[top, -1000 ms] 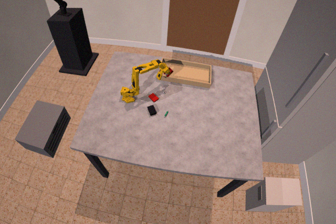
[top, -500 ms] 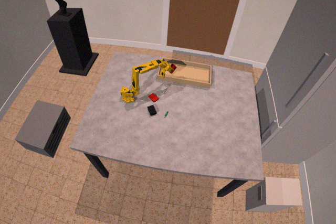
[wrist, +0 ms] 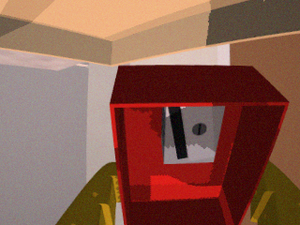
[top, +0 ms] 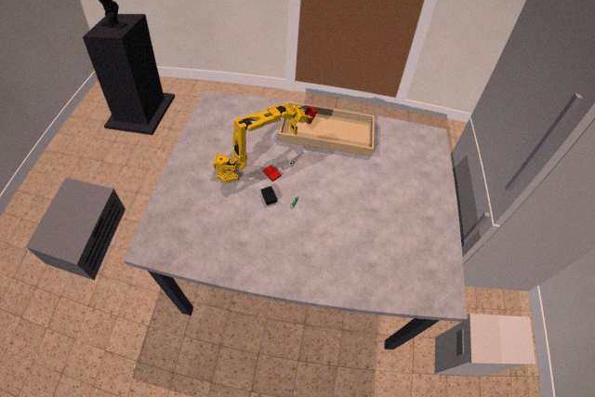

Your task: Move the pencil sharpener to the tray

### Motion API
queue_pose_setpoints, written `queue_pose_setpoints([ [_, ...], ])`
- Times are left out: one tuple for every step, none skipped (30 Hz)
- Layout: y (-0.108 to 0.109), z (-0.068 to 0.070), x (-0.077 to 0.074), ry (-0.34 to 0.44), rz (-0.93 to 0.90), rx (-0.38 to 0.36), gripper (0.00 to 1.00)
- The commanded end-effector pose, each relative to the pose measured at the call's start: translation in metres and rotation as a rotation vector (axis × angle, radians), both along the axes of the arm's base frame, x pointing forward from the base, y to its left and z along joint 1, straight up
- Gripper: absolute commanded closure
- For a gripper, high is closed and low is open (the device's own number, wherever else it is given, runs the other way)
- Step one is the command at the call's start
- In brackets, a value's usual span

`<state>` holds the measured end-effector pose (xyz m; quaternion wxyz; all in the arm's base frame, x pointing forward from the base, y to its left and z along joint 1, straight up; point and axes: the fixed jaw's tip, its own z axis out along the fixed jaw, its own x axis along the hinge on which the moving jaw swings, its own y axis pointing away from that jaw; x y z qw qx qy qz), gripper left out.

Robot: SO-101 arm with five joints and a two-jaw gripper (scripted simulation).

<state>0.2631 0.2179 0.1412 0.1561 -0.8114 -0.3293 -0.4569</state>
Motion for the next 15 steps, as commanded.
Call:
queue_pose_setpoints([
  [0.007, 0.021, 0.003, -0.084, 0.012, 0.069, 0.78],
  [0.008, 0.023, 0.004, -0.094, 0.012, 0.078, 0.78],
  [0.009, 0.025, 0.005, -0.104, 0.012, 0.087, 0.78],
  [0.009, 0.027, 0.005, -0.114, 0.012, 0.095, 0.78],
  [0.01, 0.029, 0.006, -0.123, 0.012, 0.103, 0.78],
  [0.01, 0.029, 0.006, -0.123, 0.012, 0.103, 0.78],
  [0.01, 0.029, 0.006, -0.123, 0.012, 0.103, 0.78],
  [0.01, 0.031, 0.006, -0.132, 0.012, 0.111, 0.78],
  [0.011, 0.032, 0.007, -0.141, 0.012, 0.119, 0.78],
  [0.011, 0.034, 0.008, -0.15, 0.012, 0.127, 0.78],
  [0.011, 0.036, 0.008, -0.158, 0.012, 0.134, 0.78],
  [0.012, 0.037, 0.008, -0.166, 0.012, 0.141, 0.78],
  [0.012, 0.039, 0.009, -0.174, 0.012, 0.148, 0.78],
  [0.013, 0.041, 0.009, -0.182, 0.012, 0.155, 0.78],
  [0.013, 0.042, 0.01, -0.189, 0.012, 0.161, 0.78],
])
